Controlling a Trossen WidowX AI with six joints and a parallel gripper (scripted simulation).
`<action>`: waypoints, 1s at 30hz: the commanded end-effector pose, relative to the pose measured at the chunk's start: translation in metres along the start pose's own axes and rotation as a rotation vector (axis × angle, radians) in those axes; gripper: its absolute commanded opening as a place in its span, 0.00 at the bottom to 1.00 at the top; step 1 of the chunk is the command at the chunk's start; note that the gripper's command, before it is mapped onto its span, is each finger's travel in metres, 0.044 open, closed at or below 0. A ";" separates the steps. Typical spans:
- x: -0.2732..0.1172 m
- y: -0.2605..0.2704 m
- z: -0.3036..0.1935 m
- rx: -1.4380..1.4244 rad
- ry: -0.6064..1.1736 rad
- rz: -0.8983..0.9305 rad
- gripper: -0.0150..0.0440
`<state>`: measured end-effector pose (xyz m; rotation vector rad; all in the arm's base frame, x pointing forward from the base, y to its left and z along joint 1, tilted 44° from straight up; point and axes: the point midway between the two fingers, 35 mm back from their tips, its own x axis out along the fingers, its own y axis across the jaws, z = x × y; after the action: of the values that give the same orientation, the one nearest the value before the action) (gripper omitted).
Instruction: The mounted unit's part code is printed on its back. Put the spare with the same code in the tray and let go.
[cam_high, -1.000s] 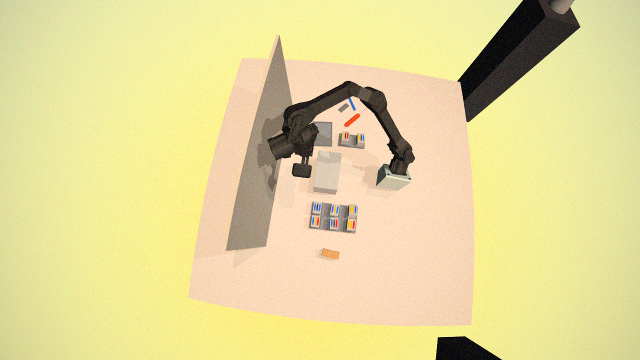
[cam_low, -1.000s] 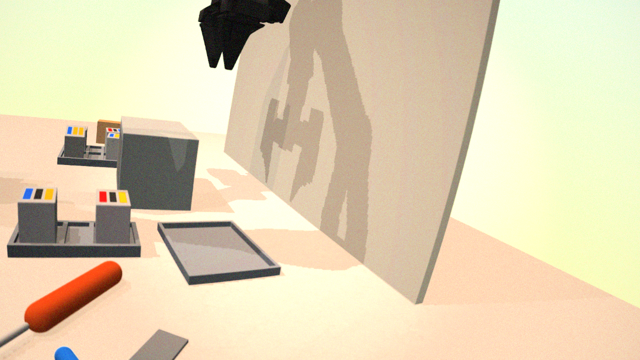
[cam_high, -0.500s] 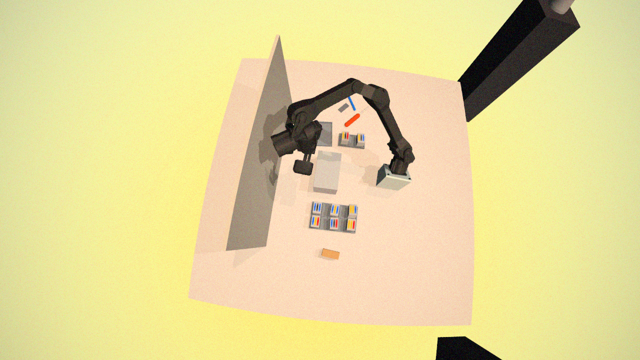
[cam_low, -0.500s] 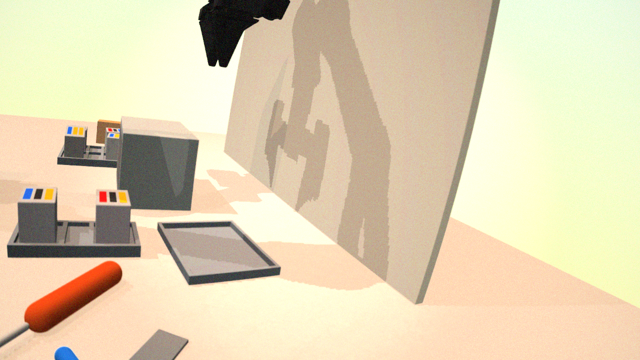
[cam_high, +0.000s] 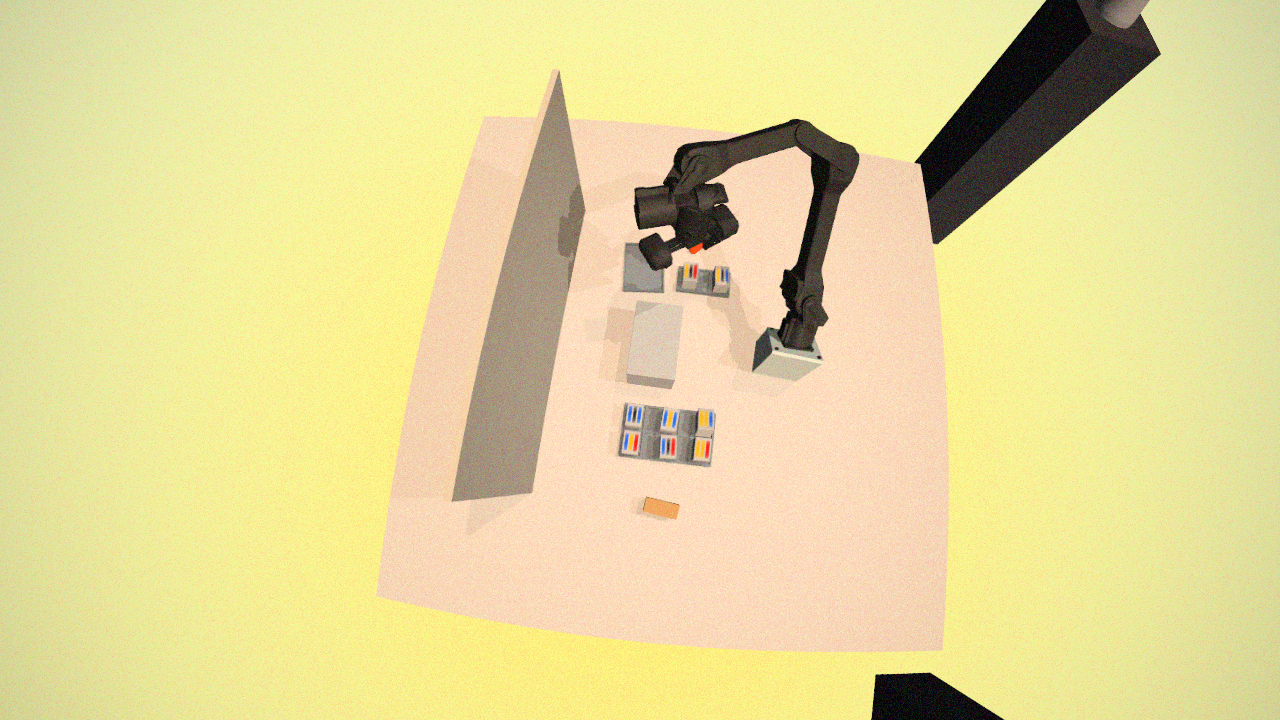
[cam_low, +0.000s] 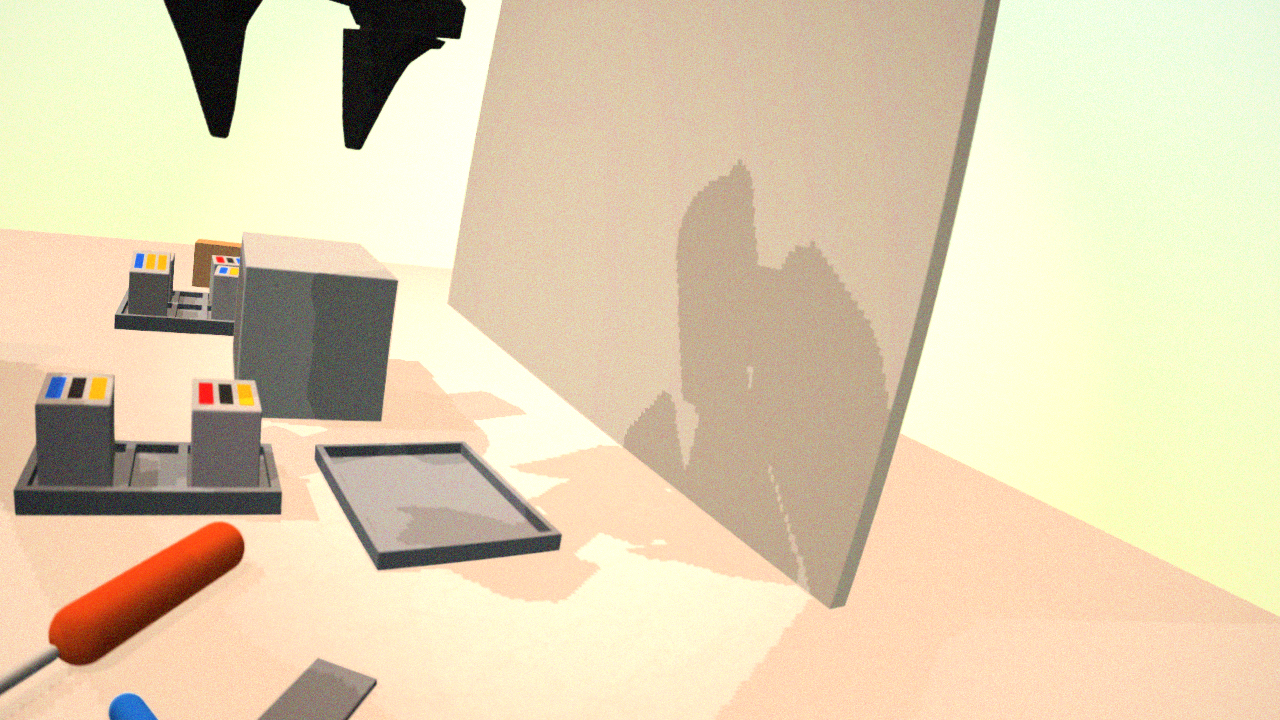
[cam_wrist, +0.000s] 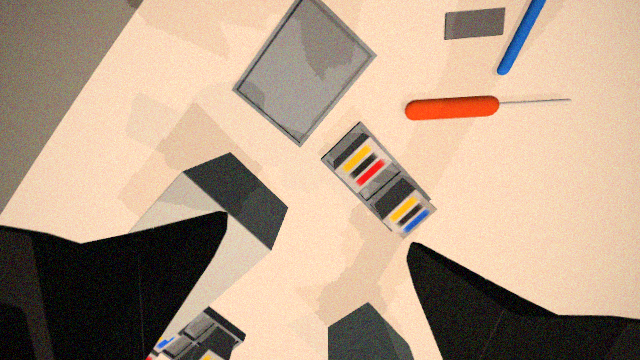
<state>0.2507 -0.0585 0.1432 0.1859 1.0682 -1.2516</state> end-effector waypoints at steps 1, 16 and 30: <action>0.015 -0.043 -0.008 0.222 -0.008 -0.014 1.00; 0.049 -0.097 -0.031 0.553 -0.018 -0.027 0.87; 0.082 -0.098 -0.024 0.554 -0.020 -0.027 0.76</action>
<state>0.1509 -0.1321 0.1129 0.5885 0.6832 -1.5454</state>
